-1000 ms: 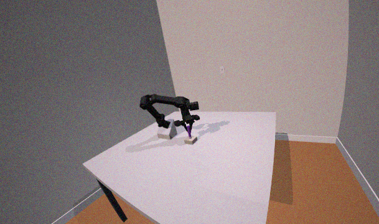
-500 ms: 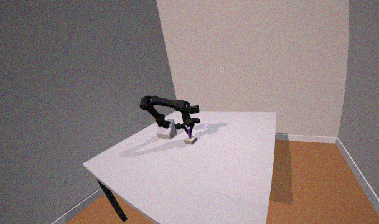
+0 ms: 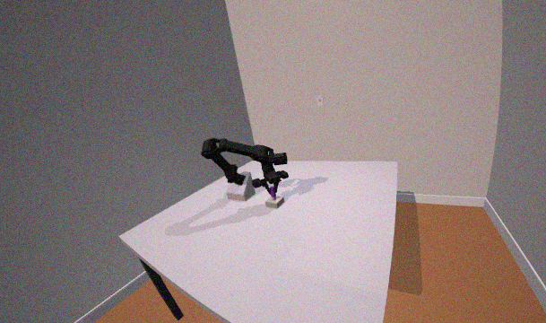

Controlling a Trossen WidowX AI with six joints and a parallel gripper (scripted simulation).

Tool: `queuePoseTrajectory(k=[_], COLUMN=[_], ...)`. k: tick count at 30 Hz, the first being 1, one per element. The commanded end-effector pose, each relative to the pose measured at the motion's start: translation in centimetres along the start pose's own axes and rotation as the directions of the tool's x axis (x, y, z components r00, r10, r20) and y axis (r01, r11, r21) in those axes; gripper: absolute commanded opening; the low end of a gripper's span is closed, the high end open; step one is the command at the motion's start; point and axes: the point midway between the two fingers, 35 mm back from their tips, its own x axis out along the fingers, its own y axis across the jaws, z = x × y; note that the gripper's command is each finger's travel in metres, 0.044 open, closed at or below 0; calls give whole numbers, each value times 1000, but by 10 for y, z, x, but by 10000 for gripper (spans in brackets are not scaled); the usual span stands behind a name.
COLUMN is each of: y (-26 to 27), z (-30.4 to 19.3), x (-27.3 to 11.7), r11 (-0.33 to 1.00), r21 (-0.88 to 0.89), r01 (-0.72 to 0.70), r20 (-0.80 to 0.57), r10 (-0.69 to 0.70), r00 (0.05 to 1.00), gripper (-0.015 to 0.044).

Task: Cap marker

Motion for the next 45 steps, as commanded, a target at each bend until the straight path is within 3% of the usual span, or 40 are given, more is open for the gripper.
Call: queuePoseTrajectory(k=[1, 9, 12, 17, 21, 25, 30, 38, 45], y=[0, 0, 1, 1, 1, 1, 2, 2, 2], z=[0, 0, 1, 0, -1, -1, -2, -2, -2], x=[0, 0, -9, -73, -75, -72, -66, -66, -66], r11=[1000, 1000, 1000, 1000, 1000, 974, 809, 800, 800], r21=[0, 0, 0, -1, -1, -227, -588, -600, -600], r01=[0, 0, -2, -2, -2, -1, 1, 1, 1], r20=[0, 0, -1, -3, -3, -1, 1, 1, 1], r10=[0, 0, 2, 2, 2, 1, 0, 0, 0], r00=[1000, 1000, 1000, 1000, 1000, 1000, 1000, 1000, 1000], gripper=[236, 440, 440, 440, 440, 335, 204, 0, 0])
